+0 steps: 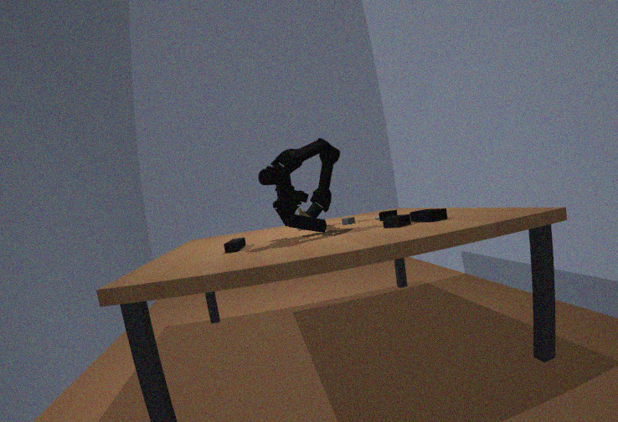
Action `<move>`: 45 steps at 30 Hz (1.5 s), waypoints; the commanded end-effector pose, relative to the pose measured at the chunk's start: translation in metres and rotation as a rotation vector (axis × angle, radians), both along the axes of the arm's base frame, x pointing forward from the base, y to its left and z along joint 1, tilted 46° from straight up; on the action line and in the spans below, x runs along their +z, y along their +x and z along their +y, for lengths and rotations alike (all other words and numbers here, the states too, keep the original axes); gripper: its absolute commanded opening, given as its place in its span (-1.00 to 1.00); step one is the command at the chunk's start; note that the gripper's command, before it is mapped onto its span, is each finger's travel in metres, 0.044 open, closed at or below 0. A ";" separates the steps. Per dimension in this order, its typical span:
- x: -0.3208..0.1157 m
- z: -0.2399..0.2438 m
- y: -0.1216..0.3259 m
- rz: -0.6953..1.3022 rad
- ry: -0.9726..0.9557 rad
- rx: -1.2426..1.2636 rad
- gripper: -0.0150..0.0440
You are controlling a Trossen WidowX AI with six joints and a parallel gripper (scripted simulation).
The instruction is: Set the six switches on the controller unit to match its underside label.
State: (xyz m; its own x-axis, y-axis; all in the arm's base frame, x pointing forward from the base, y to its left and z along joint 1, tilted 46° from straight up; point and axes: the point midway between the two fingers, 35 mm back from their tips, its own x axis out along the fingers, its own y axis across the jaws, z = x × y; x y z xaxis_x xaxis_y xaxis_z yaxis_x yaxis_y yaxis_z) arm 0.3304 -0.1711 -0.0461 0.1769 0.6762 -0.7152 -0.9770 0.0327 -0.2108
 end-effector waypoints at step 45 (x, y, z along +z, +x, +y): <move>-0.029 0.026 0.008 0.002 0.011 0.003 0.65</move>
